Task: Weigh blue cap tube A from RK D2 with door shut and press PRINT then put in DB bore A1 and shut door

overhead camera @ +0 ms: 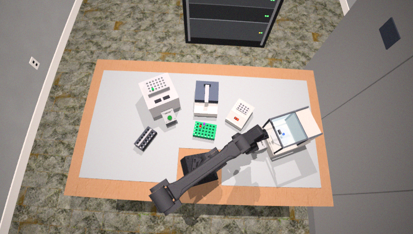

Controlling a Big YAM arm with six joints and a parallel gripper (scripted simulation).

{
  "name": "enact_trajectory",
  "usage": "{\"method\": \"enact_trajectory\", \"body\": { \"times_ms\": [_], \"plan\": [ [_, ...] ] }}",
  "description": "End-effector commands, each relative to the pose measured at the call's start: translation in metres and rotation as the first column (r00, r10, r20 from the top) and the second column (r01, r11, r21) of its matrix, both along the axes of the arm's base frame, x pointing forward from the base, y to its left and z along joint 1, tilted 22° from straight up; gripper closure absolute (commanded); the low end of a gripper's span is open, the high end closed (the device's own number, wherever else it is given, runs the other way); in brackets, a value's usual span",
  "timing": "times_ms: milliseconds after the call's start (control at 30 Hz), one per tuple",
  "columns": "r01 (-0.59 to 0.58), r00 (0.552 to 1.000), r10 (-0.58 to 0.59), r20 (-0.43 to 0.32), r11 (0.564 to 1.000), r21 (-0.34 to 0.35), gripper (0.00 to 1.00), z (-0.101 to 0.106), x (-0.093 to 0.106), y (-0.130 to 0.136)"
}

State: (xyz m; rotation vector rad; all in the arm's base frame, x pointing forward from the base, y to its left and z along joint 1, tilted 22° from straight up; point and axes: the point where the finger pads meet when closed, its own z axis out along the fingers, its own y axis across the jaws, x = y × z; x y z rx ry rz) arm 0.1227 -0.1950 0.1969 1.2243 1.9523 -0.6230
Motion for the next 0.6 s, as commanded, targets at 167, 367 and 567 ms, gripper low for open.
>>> {"method": "enact_trajectory", "body": {
  "times_ms": [167, 367, 567],
  "plan": [
    [-0.004, 1.000, 0.004, -0.003, 1.000, -0.014, 1.00, -0.005, 0.004, -0.012],
    [-0.004, 1.000, 0.004, -0.003, 1.000, -0.014, 1.00, -0.011, 0.008, -0.019],
    [-0.004, 1.000, 0.004, -0.003, 1.000, -0.014, 1.00, -0.015, 0.010, -0.024]
  ]
}}
